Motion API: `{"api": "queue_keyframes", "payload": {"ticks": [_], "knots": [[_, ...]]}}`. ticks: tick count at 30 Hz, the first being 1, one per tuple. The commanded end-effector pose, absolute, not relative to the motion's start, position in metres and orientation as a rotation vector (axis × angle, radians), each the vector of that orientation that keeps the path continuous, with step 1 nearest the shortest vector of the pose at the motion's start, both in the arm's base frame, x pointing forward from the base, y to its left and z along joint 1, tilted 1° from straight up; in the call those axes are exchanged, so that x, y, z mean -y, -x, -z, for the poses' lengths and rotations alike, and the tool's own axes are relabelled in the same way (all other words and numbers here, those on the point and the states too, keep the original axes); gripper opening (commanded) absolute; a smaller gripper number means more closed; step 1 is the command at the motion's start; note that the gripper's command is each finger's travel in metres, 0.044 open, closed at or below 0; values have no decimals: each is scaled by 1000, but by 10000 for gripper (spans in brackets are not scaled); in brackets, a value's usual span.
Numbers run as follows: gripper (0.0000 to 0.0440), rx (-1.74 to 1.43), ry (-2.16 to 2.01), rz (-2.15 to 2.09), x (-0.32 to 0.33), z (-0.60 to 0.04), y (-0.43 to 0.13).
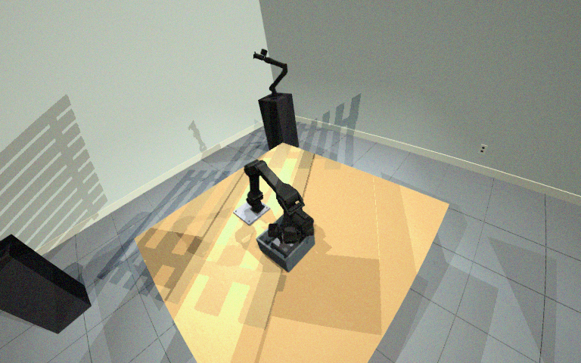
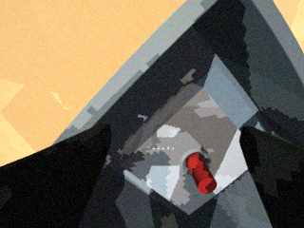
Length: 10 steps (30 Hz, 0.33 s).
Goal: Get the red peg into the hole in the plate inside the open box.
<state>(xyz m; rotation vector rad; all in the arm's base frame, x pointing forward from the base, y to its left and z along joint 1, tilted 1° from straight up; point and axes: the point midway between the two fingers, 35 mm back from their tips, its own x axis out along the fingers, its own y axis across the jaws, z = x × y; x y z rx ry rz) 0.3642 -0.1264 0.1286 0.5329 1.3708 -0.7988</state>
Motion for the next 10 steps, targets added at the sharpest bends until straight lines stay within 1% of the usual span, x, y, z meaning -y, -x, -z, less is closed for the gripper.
{"api": "queue_keyframes", "payload": {"ticks": [1,2,3,4,10], "knots": [[384,-1229,-575,622,90,-156,-409],[405,-1225,-565,630,93,-157,-410],[411,-1219,-566,620,91,-159,-412],[436,-1214,-558,625,94,-160,-414],[440,-1208,-583,659,98,-163,-421]]}}
